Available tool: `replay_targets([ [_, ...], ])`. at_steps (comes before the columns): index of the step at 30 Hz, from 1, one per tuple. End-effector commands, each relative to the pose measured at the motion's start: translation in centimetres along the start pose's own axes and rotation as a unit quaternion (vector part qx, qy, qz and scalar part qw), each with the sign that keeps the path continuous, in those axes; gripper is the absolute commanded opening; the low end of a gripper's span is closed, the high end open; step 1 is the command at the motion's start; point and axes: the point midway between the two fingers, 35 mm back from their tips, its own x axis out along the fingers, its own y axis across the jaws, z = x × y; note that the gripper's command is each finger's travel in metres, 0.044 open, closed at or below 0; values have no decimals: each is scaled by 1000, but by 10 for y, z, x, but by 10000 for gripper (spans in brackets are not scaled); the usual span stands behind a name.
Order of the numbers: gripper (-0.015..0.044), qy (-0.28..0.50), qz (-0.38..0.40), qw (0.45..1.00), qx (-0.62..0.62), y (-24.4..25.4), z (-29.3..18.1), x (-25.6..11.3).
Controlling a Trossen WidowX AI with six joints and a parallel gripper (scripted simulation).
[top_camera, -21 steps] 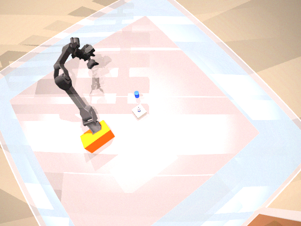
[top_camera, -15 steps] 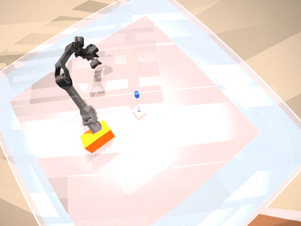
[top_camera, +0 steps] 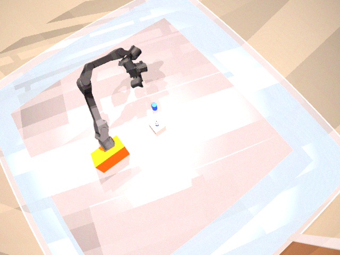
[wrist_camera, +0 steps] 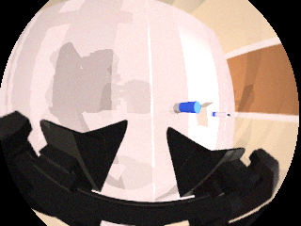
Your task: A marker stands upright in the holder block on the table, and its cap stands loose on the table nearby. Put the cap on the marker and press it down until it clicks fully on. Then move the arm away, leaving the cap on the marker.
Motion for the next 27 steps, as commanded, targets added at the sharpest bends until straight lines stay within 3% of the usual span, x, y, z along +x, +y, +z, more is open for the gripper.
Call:
replay_targets([
  [1, 254, 79, 4, 996, 50, -57, 30, 18],
  [10, 254, 188, 116, 961, 164, -149, 63, 26],
  [19, 254, 188, 117, 961, 165, -150, 62, 28],
  [23, 254, 189, 118, 961, 165, -141, 52, 56],
  [27, 254, 189, 118, 961, 165, -140, 51, 58],
])
